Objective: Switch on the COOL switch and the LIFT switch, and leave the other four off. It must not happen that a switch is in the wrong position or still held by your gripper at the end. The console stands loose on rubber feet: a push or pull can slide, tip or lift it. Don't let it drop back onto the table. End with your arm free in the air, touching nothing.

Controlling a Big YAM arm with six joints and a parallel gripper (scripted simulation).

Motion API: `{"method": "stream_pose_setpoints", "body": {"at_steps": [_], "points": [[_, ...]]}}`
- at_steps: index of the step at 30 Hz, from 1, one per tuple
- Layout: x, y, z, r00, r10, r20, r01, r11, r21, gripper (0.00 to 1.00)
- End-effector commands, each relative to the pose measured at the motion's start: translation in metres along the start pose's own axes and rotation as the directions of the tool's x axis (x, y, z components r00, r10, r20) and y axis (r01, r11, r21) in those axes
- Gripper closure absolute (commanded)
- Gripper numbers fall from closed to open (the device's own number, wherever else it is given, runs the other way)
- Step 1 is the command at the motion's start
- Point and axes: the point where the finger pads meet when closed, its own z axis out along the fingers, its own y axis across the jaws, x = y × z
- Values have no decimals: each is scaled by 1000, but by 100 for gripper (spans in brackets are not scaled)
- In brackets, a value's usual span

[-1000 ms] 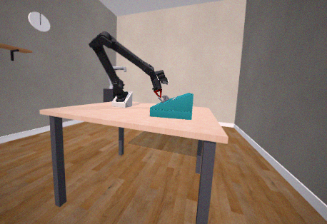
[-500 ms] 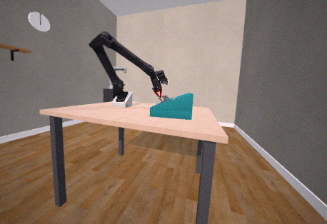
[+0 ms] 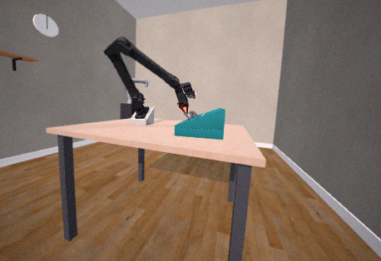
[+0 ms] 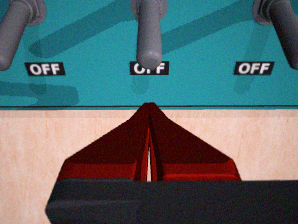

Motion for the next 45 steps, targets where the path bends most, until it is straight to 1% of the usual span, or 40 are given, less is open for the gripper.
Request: {"method": "stream_pose_setpoints", "body": {"at_steps": [1, 34, 40, 45], "points": [[-8, -1, 3, 1000, 8, 6, -8, 1000, -2, 100], [-8, -1, 3, 1000, 8, 6, -8, 1000, -2, 100], [-11, -1, 2, 1000, 11, 9, -11, 1000, -2, 100], [-22, -3, 0, 1000, 22, 20, -22, 1000, -3, 100]]}}
